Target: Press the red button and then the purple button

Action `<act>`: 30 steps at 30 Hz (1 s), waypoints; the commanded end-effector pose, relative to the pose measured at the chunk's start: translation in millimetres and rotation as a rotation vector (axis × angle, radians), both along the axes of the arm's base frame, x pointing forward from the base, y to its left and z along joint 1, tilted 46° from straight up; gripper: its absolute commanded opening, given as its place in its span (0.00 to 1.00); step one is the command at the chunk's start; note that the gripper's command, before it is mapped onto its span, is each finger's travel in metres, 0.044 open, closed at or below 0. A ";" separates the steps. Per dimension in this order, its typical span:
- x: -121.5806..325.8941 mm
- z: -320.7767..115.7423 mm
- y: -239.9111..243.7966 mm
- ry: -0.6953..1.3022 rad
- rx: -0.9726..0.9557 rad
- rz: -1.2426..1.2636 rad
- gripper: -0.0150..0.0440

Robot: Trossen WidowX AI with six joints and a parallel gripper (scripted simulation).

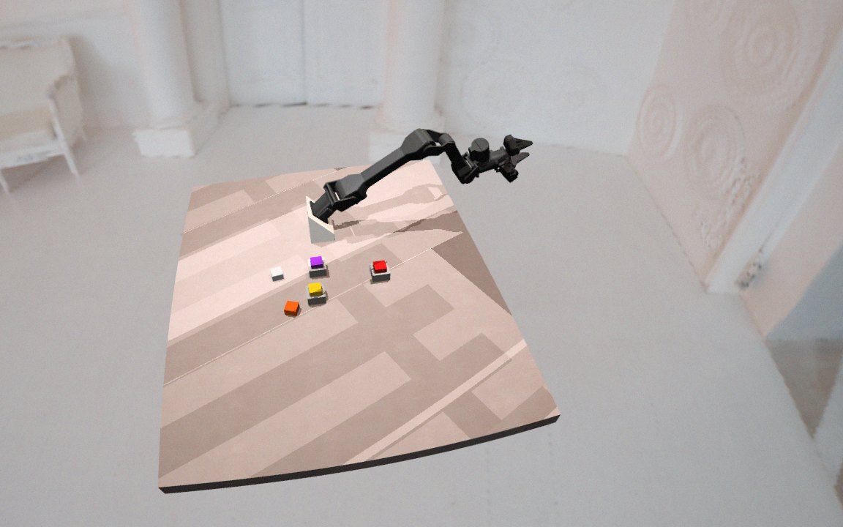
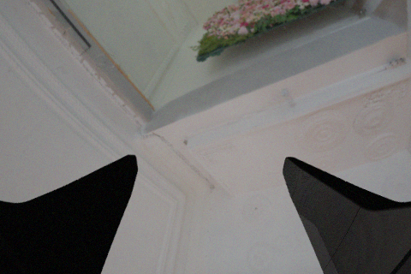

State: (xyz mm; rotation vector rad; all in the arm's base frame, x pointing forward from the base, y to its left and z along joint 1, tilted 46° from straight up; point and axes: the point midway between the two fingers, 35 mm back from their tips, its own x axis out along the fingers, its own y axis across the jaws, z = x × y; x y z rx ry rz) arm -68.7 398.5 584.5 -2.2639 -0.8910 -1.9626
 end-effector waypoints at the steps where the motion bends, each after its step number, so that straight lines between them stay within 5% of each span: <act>1: 1.3 -0.1 0.7 -0.003 -0.003 -0.006 0.93; 6: 48.5 -4.0 20.3 -0.117 -0.122 -0.219 0.93; 14: 202.9 -49.4 38.6 -0.369 -0.550 -0.712 0.93; 22: 315.5 -110.1 7.0 -0.502 -0.937 -0.955 0.93; 30: 414.3 -223.1 -63.5 -0.692 -1.485 -1.020 0.93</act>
